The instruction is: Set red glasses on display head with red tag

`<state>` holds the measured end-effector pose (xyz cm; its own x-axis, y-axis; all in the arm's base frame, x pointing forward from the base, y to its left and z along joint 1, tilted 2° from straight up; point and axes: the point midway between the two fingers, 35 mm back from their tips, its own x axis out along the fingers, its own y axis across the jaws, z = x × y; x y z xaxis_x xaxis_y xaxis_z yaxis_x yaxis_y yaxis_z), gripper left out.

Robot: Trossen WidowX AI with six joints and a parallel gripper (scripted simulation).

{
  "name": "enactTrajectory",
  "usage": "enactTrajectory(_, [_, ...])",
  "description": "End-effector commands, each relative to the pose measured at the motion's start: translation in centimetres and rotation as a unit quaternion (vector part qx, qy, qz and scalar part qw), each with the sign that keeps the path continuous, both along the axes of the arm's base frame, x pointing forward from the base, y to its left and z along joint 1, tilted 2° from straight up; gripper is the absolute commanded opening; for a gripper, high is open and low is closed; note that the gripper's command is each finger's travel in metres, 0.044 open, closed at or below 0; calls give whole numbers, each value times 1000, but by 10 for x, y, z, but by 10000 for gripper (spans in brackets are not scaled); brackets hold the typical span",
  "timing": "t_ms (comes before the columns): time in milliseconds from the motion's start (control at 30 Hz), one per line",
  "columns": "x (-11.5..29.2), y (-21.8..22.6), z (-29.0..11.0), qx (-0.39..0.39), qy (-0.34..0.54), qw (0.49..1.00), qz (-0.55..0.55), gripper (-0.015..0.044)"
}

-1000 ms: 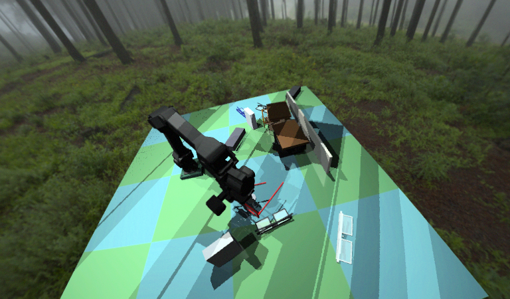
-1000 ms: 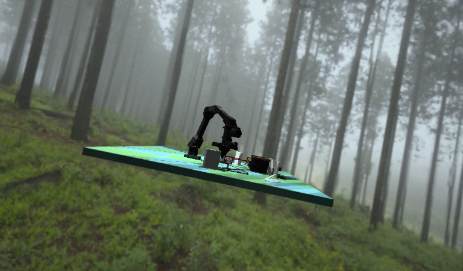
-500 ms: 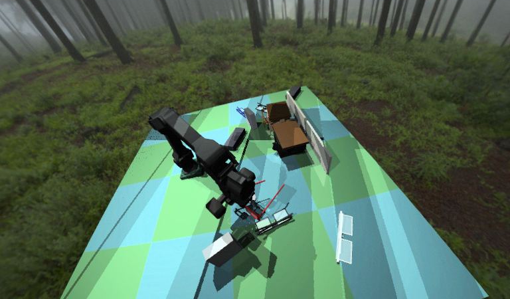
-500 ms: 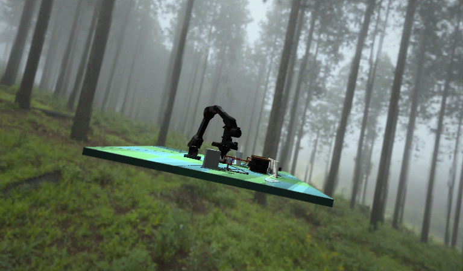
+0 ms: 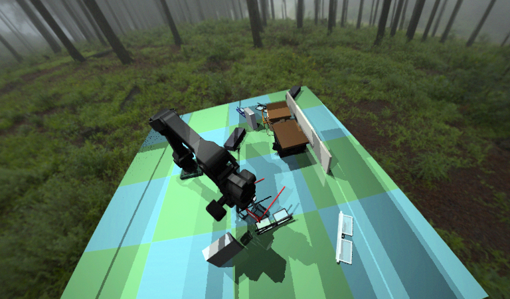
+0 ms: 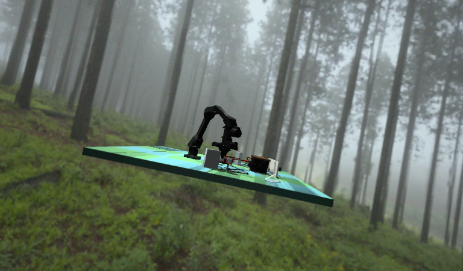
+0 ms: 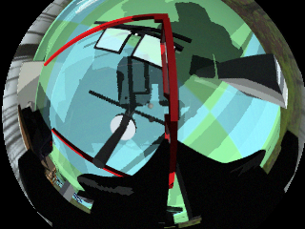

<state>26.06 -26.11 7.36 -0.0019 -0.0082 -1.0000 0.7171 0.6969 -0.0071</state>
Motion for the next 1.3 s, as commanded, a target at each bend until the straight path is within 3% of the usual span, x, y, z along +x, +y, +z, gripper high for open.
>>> enactTrajectory(0, [1,-5,2,-3,-1,1000,1,0])
enactTrajectory(1267, [9,-21,2,-4,-2,1000,1,0])
